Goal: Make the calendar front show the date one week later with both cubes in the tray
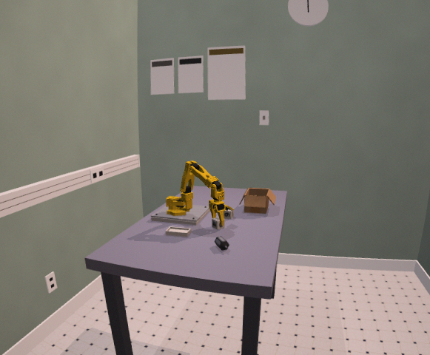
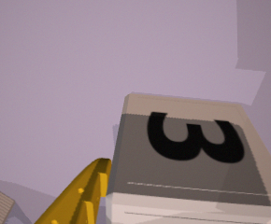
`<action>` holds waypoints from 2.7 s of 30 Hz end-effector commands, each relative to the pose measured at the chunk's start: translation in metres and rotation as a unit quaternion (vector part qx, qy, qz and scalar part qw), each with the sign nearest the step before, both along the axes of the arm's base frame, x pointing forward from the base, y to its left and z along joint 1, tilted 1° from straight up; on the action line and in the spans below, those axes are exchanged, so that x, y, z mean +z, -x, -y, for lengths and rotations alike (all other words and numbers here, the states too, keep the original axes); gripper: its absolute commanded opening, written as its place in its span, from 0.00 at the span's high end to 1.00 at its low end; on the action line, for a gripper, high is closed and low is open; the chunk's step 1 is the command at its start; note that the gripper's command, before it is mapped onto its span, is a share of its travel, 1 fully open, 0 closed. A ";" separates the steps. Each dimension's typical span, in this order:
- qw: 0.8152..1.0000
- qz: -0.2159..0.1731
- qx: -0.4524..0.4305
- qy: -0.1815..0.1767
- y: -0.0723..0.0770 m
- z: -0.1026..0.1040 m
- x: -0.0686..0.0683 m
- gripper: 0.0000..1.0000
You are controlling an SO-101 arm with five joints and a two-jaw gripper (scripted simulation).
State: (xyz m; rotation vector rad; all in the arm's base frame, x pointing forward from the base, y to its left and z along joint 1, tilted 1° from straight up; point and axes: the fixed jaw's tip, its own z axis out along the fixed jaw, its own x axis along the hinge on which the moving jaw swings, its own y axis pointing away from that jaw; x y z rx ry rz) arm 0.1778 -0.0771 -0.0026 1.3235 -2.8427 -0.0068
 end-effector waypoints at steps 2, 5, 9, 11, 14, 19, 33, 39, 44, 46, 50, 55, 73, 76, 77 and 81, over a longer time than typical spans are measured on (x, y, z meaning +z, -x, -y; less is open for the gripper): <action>1.000 -0.007 -0.001 -0.004 0.000 -0.001 -0.002 0.72; 1.000 -0.007 -0.001 -0.004 0.000 0.000 -0.002 0.73; 1.000 -0.007 -0.001 -0.004 0.000 0.000 -0.002 0.73; 1.000 -0.007 -0.001 -0.004 0.000 0.000 -0.002 0.73; 1.000 -0.007 -0.001 -0.004 0.000 0.000 -0.002 0.73; 1.000 -0.007 -0.001 -0.004 0.000 0.000 -0.002 0.73; 1.000 -0.007 -0.001 -0.004 0.000 0.000 -0.002 0.87; 1.000 -0.007 -0.001 -0.004 0.000 0.000 -0.002 0.93; 1.000 -0.007 -0.001 -0.004 0.000 0.000 -0.002 0.98; 1.000 -0.007 -0.001 -0.004 0.000 0.000 -0.002 0.99; 1.000 -0.007 -0.001 -0.004 0.000 0.000 -0.002 1.00; 1.000 -0.007 -0.001 -0.004 0.000 0.000 -0.002 1.00; 1.000 -0.007 -0.001 -0.004 -0.001 0.000 0.035 1.00; 1.000 -0.007 -0.001 -0.004 0.000 0.000 0.042 1.00; 1.000 -0.007 -0.001 -0.004 0.000 -0.001 0.043 1.00; 1.000 -0.007 -0.001 -0.004 0.001 -0.001 0.047 1.00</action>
